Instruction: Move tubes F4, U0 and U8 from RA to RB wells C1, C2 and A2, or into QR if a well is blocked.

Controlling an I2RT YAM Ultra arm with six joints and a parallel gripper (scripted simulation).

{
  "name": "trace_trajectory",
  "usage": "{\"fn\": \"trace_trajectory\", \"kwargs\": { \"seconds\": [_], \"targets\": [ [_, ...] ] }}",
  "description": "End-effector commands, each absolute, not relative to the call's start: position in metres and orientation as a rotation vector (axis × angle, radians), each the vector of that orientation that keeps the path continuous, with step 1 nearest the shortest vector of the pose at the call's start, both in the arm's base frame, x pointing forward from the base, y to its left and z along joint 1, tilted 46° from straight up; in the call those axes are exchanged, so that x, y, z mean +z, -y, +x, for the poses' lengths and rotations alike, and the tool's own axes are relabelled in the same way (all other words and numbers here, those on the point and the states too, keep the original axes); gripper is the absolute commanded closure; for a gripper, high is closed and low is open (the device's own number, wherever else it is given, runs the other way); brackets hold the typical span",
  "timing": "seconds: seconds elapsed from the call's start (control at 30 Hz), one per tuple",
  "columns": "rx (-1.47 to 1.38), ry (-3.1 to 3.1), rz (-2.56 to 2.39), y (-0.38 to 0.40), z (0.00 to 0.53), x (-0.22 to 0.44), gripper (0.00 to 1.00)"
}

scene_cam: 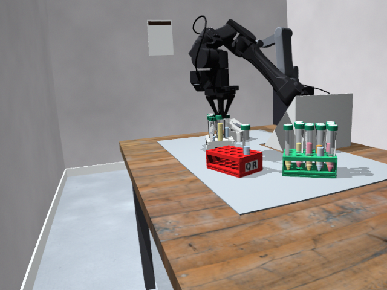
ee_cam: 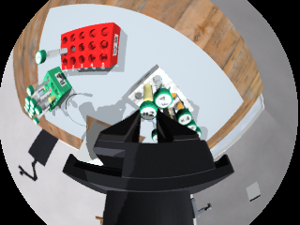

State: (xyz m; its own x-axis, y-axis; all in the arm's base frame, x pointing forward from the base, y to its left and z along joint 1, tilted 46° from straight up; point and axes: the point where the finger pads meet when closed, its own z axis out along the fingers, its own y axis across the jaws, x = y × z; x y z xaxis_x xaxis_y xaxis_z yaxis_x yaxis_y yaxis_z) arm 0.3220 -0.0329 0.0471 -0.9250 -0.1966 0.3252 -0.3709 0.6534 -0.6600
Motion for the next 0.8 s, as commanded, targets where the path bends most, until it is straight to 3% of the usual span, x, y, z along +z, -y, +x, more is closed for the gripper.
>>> {"fn": "trace_trajectory", "kwargs": {
  "seconds": [0.0, 0.77],
  "targets": [
    [1.107, 2.690, 0.468, 0.028, 0.322, 0.047, 1.00],
    [1.115, 2.716, 0.457, 0.019, 0.330, 0.060, 1.00]
  ]
}}
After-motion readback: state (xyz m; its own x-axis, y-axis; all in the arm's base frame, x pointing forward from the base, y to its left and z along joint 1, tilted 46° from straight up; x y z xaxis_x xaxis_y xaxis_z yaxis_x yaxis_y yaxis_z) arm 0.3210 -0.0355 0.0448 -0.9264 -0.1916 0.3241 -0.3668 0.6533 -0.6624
